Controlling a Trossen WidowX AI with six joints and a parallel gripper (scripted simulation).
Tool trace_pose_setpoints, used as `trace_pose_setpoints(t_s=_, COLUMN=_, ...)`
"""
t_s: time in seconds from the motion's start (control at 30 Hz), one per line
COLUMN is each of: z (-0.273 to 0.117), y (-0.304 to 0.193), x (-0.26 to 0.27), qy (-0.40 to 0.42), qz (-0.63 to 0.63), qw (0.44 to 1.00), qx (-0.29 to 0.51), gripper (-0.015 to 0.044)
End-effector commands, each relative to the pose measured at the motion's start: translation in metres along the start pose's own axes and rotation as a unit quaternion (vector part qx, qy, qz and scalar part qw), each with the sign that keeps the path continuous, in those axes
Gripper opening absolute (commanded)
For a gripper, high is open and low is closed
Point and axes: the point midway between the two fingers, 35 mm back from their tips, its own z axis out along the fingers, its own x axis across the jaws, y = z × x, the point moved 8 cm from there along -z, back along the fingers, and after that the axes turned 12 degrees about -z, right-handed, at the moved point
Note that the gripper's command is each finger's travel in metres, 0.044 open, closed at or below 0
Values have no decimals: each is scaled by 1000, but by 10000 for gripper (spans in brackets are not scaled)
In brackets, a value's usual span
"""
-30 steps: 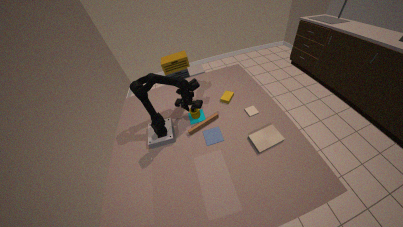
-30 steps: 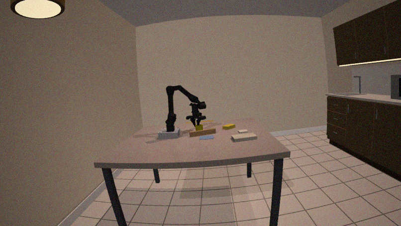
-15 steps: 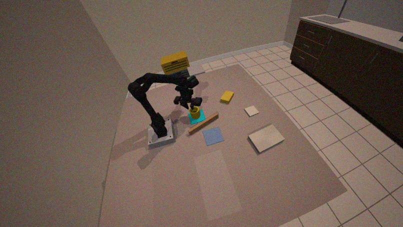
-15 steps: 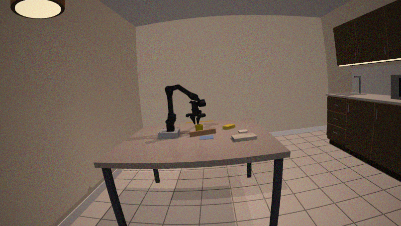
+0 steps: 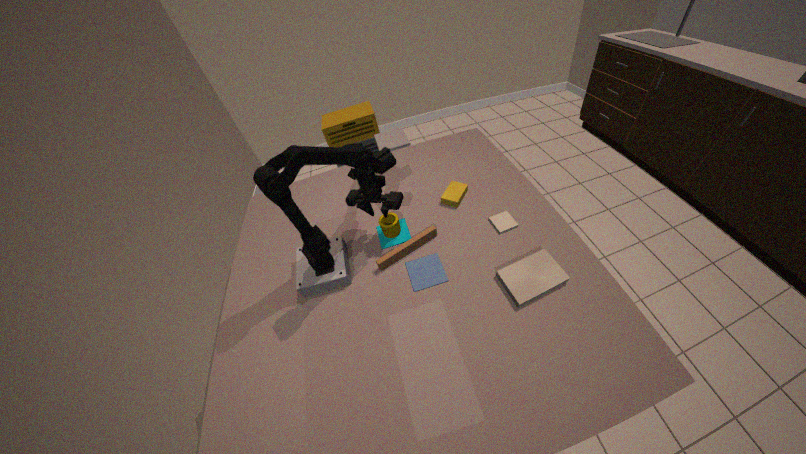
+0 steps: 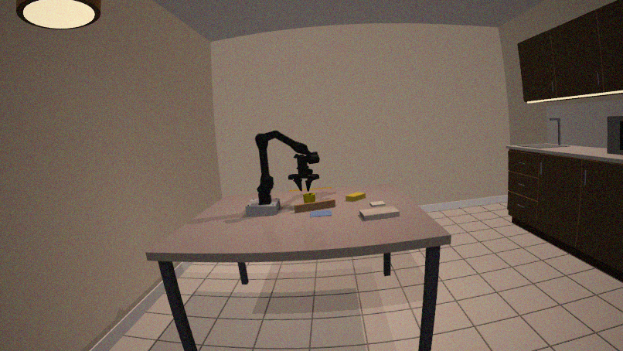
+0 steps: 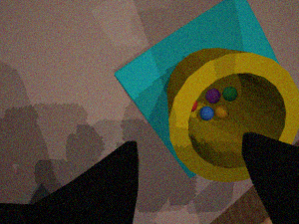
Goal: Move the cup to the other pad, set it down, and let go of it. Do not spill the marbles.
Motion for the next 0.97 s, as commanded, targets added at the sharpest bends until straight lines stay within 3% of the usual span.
trace_pose_setpoints(t_s=0.0, z=1, y=0, x=0, qy=0, qz=0, qw=1000, qx=0, gripper=330)
trace_pose_setpoints(t_s=0.17, z=-5, y=0, x=0, qy=0, qz=0, qw=1000, qx=0, gripper=440)
trace_pose_setpoints(t_s=0.7, z=-61, y=2, x=1, qy=-2, qz=2, qw=1000, qx=1, gripper=440)
trace_pose_setpoints(t_s=0.93, z=-59, y=2, x=1, qy=0, qz=0, qw=1000, qx=-1, gripper=440)
